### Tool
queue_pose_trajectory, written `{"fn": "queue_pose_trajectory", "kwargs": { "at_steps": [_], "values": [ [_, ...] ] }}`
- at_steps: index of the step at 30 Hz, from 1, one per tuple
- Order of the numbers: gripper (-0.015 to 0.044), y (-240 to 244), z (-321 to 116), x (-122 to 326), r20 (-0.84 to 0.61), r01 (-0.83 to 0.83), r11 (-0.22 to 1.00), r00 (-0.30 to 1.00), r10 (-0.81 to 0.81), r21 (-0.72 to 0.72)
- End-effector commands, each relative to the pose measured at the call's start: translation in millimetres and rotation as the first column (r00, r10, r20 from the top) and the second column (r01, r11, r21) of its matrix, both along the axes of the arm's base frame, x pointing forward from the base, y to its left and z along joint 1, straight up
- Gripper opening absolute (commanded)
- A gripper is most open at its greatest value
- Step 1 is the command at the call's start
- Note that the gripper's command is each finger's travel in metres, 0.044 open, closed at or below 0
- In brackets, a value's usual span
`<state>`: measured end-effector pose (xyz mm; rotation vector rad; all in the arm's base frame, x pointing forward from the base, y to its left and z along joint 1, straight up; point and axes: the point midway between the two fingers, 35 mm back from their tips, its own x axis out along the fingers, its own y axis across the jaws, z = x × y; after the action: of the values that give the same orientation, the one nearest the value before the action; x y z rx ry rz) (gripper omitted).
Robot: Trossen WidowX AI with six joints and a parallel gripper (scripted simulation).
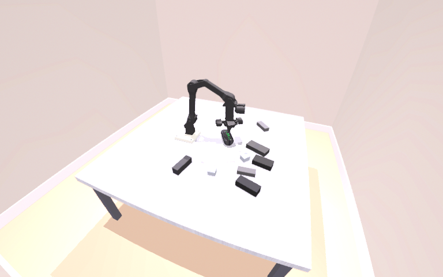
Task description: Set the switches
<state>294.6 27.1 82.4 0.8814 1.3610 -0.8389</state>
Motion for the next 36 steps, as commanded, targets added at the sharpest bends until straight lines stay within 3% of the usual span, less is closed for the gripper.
{"fn": "queue_pose_trajectory", "kwargs": {
  "at_steps": [1,36],
  "values": [
    [0.0,-0.6,-9.1,-2.5,-0.012,0.003,1.0,1.0,-0.003,-0.003],
    [0.0,-0.7,-23.0,-2.5,-0.012,0.003,1.0,1.0,-0.003,-0.002]
  ]
}}
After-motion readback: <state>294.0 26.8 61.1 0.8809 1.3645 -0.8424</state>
